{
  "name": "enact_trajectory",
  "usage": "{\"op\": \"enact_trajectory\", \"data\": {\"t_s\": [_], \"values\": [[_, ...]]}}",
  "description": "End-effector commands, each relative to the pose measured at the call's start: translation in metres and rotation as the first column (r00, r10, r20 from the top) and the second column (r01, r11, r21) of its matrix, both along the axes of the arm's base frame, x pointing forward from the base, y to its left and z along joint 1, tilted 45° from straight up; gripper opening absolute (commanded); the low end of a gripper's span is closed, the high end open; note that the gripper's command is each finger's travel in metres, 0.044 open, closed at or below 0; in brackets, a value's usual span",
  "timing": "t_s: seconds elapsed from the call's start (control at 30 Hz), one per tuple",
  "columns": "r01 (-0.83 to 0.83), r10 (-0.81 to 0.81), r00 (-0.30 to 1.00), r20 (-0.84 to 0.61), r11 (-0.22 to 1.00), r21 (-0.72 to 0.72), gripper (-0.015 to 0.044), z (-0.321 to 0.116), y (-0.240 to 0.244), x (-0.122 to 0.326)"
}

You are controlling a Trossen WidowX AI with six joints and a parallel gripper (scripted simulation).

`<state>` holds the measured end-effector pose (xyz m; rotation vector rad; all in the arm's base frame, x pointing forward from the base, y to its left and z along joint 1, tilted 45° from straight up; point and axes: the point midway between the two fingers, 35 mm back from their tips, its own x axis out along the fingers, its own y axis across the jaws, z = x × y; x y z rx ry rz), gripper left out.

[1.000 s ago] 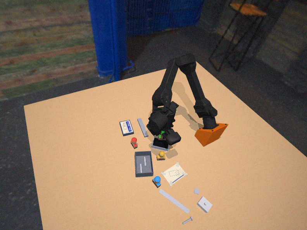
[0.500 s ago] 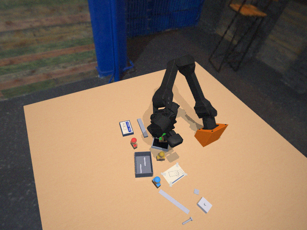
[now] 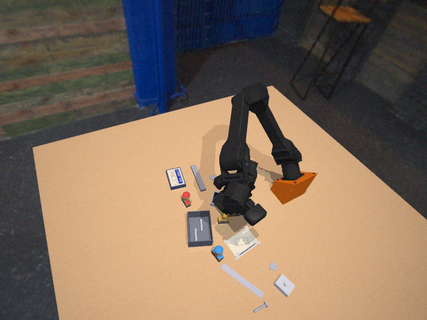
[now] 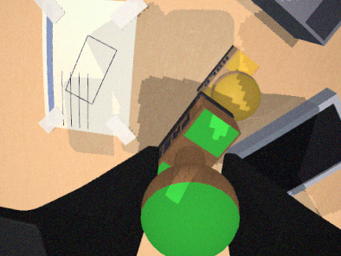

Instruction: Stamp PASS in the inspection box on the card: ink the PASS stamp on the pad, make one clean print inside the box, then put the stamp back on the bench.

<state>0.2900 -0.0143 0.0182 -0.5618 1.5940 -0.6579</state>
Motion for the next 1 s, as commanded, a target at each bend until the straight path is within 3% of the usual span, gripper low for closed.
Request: {"op": "enact_trajectory", "data": {"t_s": [0.0,0.33,0.97], "values": [[-0.019,0.019,1.0,-0.015,1.0,0.009,0.0,-0.017,0.017,0.006],[-0.068,0.069,0.996,-0.064,0.998,0.013,0.0,-0.054,0.05,0.01],[-0.07,0.071,0.995,-0.063,0.997,0.014,0.0,-0.061,0.044,0.01]]}}
